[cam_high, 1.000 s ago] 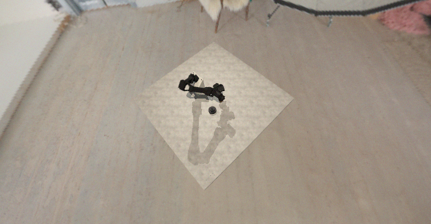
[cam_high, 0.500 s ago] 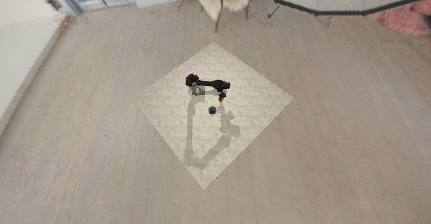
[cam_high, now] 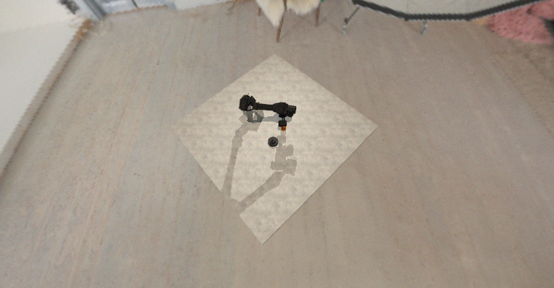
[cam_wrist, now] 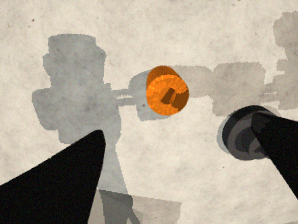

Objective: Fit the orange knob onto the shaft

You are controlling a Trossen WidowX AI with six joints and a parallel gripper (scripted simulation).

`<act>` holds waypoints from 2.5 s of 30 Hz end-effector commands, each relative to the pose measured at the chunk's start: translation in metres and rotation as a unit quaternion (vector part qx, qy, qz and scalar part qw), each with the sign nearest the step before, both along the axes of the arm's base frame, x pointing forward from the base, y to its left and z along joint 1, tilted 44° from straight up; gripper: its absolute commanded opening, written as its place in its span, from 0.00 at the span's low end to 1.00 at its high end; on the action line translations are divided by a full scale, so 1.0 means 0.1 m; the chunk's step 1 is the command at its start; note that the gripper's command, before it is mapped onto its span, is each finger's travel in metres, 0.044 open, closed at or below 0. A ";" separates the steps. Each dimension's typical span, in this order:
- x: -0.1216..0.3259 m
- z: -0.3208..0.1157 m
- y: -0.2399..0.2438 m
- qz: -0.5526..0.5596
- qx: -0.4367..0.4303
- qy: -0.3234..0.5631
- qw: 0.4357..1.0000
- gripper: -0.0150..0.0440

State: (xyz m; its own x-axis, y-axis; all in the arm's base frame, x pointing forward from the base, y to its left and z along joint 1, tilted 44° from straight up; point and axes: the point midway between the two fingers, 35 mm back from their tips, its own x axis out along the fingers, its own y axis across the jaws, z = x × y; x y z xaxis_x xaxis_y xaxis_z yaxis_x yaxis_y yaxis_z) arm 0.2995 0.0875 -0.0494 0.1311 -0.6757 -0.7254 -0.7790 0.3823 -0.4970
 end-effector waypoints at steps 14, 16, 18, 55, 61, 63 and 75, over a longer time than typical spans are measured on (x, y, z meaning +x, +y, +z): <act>0.00 0.00 -0.01 -0.253 0.043 -0.238 0.937 1.00; 0.00 0.00 -0.01 -0.253 0.043 -0.238 0.937 1.00; 0.00 0.00 -0.01 -0.253 0.043 -0.238 0.937 1.00; 0.12 -0.56 -0.55 -0.253 0.043 -0.238 0.937 1.00; 0.13 -0.63 -0.61 -0.253 0.042 -0.238 0.937 1.00; 0.13 -0.66 -0.64 -0.253 0.042 -0.238 0.937 1.00; 0.14 -0.79 -0.77 -0.253 0.041 -0.239 0.937 1.00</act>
